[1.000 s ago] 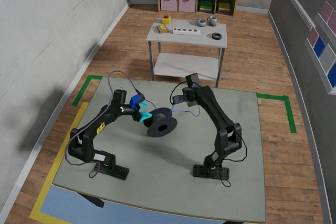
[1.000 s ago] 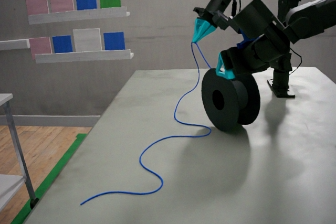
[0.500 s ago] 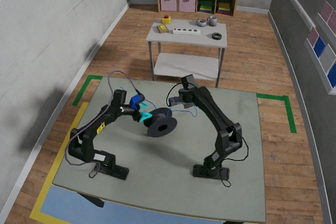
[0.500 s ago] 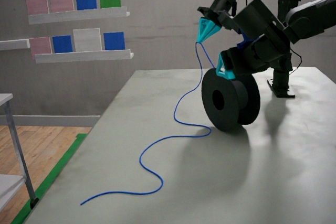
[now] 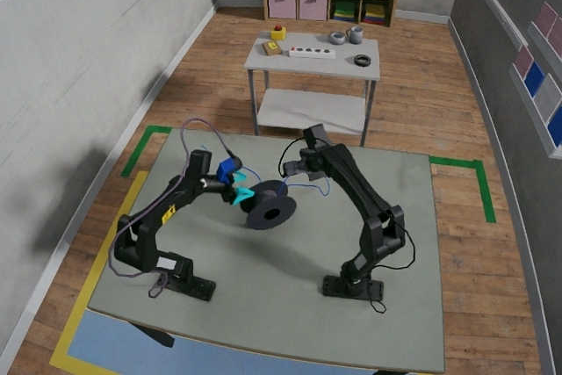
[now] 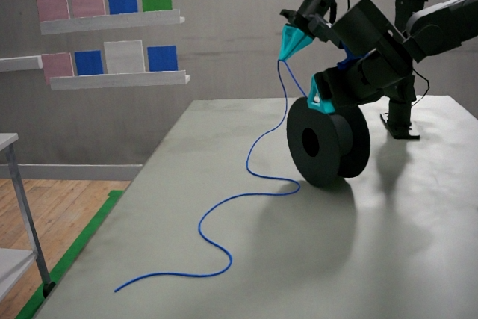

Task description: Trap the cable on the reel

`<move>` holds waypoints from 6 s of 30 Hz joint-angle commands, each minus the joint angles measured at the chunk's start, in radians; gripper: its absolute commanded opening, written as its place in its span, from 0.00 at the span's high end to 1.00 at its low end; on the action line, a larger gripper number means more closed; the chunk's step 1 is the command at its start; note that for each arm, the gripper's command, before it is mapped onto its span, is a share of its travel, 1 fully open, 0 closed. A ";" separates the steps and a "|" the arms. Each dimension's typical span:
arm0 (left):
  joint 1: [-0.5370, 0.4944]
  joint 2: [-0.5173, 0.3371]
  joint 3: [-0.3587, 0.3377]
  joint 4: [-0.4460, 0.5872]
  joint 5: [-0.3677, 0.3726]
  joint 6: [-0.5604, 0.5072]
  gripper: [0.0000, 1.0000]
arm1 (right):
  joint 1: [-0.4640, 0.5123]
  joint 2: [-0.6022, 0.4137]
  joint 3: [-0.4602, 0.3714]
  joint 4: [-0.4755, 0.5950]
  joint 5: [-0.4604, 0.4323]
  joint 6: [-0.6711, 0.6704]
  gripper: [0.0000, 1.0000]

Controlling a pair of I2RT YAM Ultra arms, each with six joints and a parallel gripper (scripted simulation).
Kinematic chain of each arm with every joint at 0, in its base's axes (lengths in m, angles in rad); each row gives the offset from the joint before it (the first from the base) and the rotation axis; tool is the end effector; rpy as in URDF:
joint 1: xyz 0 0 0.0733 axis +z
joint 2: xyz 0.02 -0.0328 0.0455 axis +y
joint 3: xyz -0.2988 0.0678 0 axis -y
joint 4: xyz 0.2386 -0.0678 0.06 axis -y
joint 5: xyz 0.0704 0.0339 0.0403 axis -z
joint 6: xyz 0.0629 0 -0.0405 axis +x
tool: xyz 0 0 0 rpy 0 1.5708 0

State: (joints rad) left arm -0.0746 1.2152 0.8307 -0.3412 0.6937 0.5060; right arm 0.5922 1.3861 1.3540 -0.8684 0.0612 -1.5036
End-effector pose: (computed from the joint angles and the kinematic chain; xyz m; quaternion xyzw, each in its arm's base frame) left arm 0.2448 -0.0575 0.2861 0.3791 0.7819 -0.2203 0.4431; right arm 0.2406 0.1585 0.3603 -0.8128 0.4801 -0.1706 0.2825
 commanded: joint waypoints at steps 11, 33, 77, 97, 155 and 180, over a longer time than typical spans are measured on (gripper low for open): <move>0.013 0.003 0.047 -0.016 0.014 0.007 0.25 | 0.074 0.013 0.043 0.000 0.047 0.062 1.00; -0.006 -0.021 -0.009 0.004 0.012 -0.006 0.25 | 0.066 -0.012 0.069 -0.041 0.044 0.070 1.00; -0.002 -0.031 -0.022 0.002 0.013 0.001 0.25 | 0.274 0.039 0.081 -0.031 0.181 0.234 1.00; -0.003 -0.009 0.020 -0.004 0.013 -0.004 0.25 | 0.280 0.032 0.042 0.028 0.179 0.233 1.00; -0.021 0.020 -0.020 0.033 -0.011 -0.015 0.25 | 0.278 0.007 -0.024 0.054 0.183 0.236 1.00; -0.112 0.123 -0.009 0.183 -0.083 -0.088 0.25 | 0.280 0.012 0.004 0.048 0.180 0.235 1.00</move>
State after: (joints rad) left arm -0.1688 1.3220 0.8272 -0.1955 0.6235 0.4389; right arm 0.8749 1.4269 1.3304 -0.8337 0.2382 -1.2827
